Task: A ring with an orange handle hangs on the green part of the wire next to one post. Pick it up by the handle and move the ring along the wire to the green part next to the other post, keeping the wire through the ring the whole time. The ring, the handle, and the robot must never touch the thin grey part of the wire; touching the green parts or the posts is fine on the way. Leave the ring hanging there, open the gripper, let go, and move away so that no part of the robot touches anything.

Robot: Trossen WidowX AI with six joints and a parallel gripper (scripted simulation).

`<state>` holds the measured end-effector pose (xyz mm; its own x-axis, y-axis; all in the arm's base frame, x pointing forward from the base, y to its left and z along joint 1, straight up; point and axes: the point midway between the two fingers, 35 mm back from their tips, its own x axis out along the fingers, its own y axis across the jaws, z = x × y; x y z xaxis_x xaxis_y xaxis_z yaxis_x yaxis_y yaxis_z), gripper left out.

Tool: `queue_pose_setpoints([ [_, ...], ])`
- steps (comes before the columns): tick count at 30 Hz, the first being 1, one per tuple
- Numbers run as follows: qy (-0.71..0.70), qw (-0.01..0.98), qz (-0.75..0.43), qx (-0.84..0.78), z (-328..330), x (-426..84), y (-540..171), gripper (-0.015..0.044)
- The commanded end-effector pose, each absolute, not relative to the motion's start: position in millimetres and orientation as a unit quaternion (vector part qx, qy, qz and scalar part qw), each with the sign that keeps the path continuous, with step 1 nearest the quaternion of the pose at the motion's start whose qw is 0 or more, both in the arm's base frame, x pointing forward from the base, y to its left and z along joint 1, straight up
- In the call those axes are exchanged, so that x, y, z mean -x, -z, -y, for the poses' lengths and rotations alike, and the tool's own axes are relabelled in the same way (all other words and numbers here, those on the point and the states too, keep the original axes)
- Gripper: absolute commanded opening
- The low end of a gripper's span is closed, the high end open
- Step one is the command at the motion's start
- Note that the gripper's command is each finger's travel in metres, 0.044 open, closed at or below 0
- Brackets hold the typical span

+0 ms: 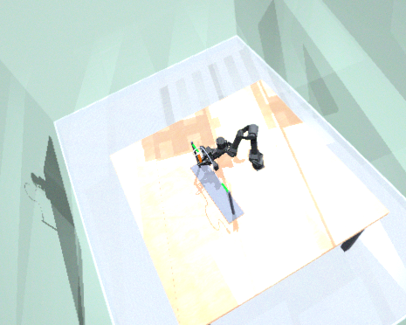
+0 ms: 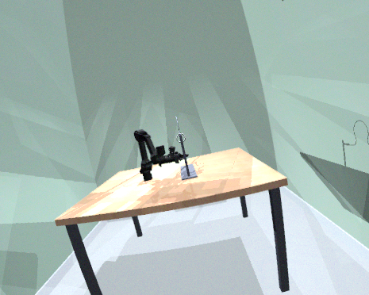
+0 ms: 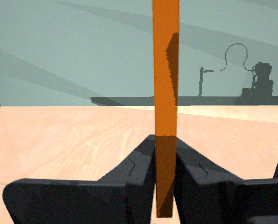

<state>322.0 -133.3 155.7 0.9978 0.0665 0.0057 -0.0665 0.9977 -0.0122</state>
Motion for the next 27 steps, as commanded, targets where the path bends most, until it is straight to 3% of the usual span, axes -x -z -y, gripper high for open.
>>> queue_pose_setpoints([
  [1,-0.032,0.999,0.006,0.007,129.6,-321.5,-158.7,-0.0150],
  [27,-0.033,0.999,0.005,-0.025,95.8,-319.6,-158.7,-0.0150],
])
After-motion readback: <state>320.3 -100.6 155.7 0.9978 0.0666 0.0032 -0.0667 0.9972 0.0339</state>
